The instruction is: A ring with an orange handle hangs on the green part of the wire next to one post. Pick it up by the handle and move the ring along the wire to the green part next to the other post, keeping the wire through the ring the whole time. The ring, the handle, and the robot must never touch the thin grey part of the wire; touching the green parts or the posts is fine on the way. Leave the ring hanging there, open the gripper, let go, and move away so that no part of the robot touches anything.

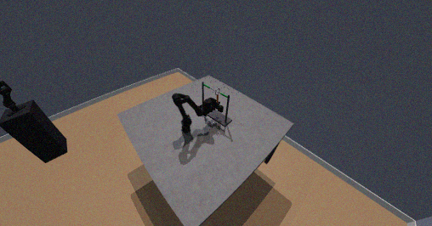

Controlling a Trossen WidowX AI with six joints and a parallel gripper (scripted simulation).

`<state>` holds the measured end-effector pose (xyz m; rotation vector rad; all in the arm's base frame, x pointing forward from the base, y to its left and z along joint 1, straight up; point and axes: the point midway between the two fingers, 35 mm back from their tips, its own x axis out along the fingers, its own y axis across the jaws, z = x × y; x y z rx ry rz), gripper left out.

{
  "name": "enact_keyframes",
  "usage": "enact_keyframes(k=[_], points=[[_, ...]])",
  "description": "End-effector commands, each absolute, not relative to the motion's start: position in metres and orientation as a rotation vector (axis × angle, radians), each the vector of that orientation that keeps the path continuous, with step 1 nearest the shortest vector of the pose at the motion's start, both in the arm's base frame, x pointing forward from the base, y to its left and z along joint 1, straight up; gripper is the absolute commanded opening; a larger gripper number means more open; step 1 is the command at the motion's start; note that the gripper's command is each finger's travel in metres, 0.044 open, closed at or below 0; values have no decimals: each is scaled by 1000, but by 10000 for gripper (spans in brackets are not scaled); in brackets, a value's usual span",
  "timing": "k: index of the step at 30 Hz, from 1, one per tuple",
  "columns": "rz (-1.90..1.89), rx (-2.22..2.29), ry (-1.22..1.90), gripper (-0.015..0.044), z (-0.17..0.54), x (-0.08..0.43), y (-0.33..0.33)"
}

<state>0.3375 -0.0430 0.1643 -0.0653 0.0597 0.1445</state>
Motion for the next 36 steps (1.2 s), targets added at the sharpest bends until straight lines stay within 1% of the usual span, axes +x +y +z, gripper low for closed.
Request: enact_keyframes(k=[1,19,36], points=[[165,-80,60,-150,164,337,-39],[136,-52,62,-150,161,332,-20],[33,44,228,-150,164,310,4]])
